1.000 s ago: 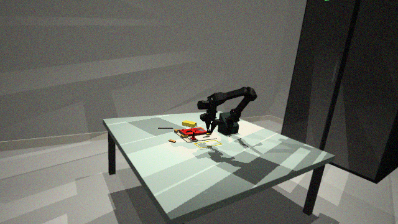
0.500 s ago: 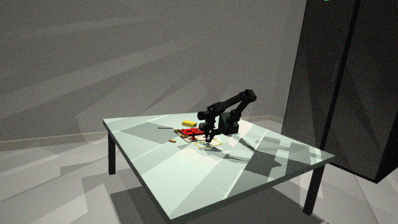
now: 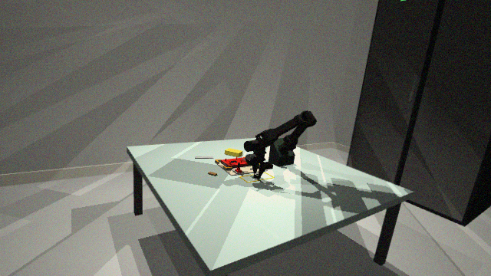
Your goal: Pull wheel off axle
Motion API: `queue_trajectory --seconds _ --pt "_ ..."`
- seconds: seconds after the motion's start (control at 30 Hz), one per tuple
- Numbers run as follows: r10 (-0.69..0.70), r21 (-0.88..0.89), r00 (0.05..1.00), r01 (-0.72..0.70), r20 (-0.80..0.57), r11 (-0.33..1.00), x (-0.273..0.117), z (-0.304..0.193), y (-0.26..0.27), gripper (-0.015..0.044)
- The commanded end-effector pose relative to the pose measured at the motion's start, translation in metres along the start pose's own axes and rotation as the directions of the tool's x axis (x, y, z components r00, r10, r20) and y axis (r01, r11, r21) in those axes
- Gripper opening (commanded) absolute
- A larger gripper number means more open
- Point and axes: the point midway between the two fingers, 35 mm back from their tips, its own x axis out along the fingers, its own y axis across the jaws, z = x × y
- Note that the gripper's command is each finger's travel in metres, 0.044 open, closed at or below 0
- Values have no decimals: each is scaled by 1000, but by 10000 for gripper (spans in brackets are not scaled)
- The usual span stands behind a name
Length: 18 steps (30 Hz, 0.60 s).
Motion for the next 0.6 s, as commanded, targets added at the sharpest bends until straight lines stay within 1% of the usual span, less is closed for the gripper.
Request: queue_trajectory --seconds 0.0,0.03,0.07,0.13,0.3,0.43,0.47,0.57 --pt "0 -2 1000 0 0 1000 0 0 0 263" --pt "0 -2 1000 0 0 1000 -2 0 0 289" --pt "-1 -1 1000 1 0 1000 -5 1 0 300" --pt "-1 0 1000 1 0 1000 -15 1 0 300" --pt "0 4 1000 0 -1 1000 -54 1 -1 300" --pt "1 5 1000 -1 -1 1000 -60 0 -1 300" --pt "-4 11 1000 4 6 1000 -55 1 -4 326" --pt "-10 11 1000 10 4 1000 -69 -17 -15 405"
